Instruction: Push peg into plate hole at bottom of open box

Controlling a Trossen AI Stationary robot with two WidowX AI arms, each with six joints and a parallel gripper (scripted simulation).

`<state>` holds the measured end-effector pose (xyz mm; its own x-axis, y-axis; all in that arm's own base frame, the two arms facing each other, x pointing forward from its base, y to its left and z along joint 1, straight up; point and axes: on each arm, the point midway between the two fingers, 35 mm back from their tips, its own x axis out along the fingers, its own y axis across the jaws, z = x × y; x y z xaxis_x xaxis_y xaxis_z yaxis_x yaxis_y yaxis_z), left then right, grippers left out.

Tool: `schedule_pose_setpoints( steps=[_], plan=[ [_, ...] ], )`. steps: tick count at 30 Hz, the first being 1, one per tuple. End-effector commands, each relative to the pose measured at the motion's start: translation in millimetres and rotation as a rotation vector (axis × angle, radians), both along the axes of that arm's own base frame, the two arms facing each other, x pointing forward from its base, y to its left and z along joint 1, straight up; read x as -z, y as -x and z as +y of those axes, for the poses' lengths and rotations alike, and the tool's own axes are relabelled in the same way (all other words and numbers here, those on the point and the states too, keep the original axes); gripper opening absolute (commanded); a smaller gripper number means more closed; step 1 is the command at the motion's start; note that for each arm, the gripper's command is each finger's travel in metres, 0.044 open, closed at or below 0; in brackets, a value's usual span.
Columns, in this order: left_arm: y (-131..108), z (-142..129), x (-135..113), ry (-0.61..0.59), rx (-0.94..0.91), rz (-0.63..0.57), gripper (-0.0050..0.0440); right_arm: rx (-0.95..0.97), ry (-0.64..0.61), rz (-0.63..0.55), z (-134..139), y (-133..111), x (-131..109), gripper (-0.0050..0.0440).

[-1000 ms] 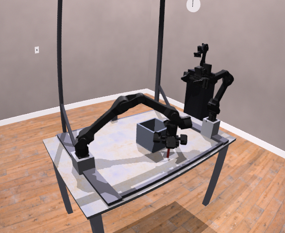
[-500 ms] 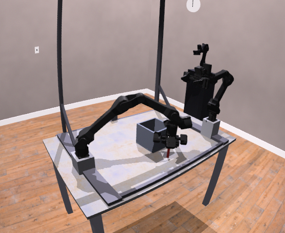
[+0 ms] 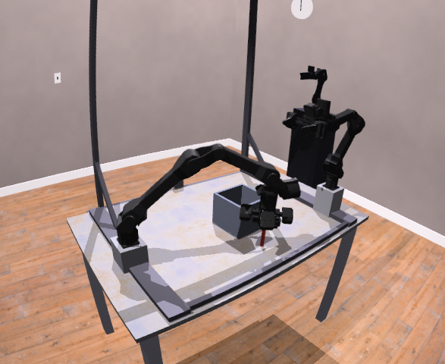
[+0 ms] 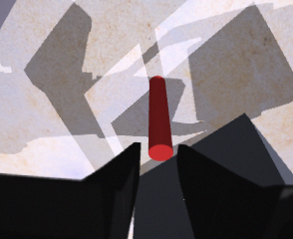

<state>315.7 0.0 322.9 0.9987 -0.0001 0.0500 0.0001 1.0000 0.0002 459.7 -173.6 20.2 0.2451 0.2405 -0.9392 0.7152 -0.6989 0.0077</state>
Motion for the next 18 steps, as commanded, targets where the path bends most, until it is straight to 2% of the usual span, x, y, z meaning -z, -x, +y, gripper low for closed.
schedule_pose_setpoints(
  steps=[1, 2, 3, 9, 10, 12, 14, 16, 18],
  plan=[
    [2, -1, -1, -0.002, 0.006, -0.005, 0.044, 0.005, 0.02, -0.035, -4, -5, -17, 0.0105],
    [2, -1, -1, -0.002, 0.006, -0.005, 0.044, 0.005, 0.017, -0.028, -4, -3, -15, 0.0105],
    [2, -1, -1, -0.002, 0.006, -0.005, 0.044, 0.005, 0.028, -0.052, -5, -5, -42, 0.0105],
    [2, -1, -1, -0.002, 0.006, -0.005, 0.044, 0.004, 0.034, -0.064, -5, -6, -73, 0.0105],
    [2, -1, -1, -0.002, 0.006, -0.005, 0.044, 0.004, 0.024, -0.043, -4, -5, -55, 0.0105],
    [2, -1, -1, -0.002, 0.006, -0.005, 0.044, 0.004, 0.024, -0.043, -4, -5, -55, 0.0105],
    [2, -1, -1, -0.002, 0.006, -0.005, 0.044, 0.004, 0.031, -0.057, -3, -2, -77, 0.0105],
    [2, -1, -1, -0.002, 0.006, -0.005, 0.044, 0.004, 0.016, -0.027, -1, 2, -54, 0.0105],
    [2, -1, -1, -0.002, 0.006, -0.005, 0.044, 0.004, 0.012, -0.02, -3, -3, -48, 0.0105]
  ],
)
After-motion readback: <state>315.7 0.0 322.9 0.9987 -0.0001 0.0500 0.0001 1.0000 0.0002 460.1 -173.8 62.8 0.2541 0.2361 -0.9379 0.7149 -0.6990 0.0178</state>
